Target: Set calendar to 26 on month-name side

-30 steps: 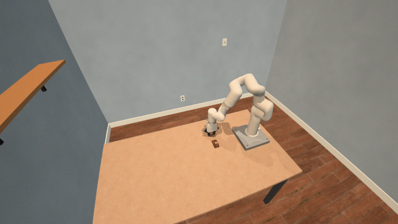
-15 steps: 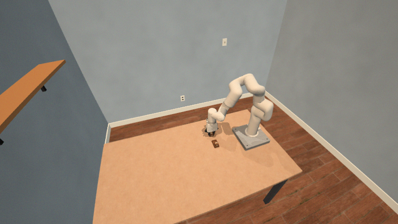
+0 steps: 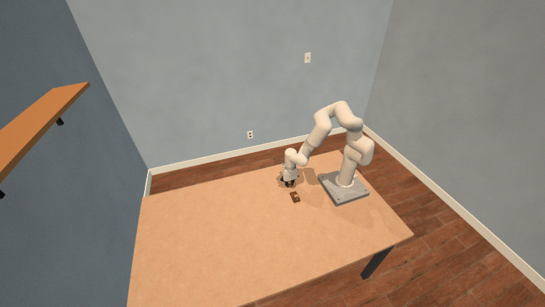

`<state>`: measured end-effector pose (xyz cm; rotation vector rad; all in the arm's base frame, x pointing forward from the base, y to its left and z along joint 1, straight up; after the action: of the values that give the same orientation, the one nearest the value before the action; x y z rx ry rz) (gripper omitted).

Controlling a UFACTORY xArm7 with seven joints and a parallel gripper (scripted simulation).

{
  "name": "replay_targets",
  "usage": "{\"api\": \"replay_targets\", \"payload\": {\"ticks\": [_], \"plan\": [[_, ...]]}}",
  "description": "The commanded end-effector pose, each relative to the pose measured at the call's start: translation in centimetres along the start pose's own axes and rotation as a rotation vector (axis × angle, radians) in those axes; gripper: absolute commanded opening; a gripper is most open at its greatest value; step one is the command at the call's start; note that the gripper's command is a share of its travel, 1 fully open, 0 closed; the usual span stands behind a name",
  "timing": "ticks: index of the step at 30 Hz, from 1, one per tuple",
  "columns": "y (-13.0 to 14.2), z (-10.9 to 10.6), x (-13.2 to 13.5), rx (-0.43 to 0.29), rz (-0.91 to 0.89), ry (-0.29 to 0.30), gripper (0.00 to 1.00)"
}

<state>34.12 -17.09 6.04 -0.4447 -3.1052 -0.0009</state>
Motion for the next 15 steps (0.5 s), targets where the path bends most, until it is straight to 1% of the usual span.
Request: {"api": "replay_targets", "payload": {"ticks": [1,11,15], "plan": [[-0.01,-0.09,-0.11,0.0,0.0,-0.003,0.29],[-0.01,-0.13,-0.11,0.0,0.0,-0.003,0.29],[-0.01,-0.9,-0.11,0.0,0.0,-0.003,0.29]]}}
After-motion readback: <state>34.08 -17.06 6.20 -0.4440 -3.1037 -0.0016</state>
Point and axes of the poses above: the point where the finger pads meet when closed, its own z axis out along the fingers, its own x axis across the jaws, y = z × x, the point moved 7 cm from there along -z, back along the fingers, and after that the axes turned 7 degrees about z, right-handed, at the moved point
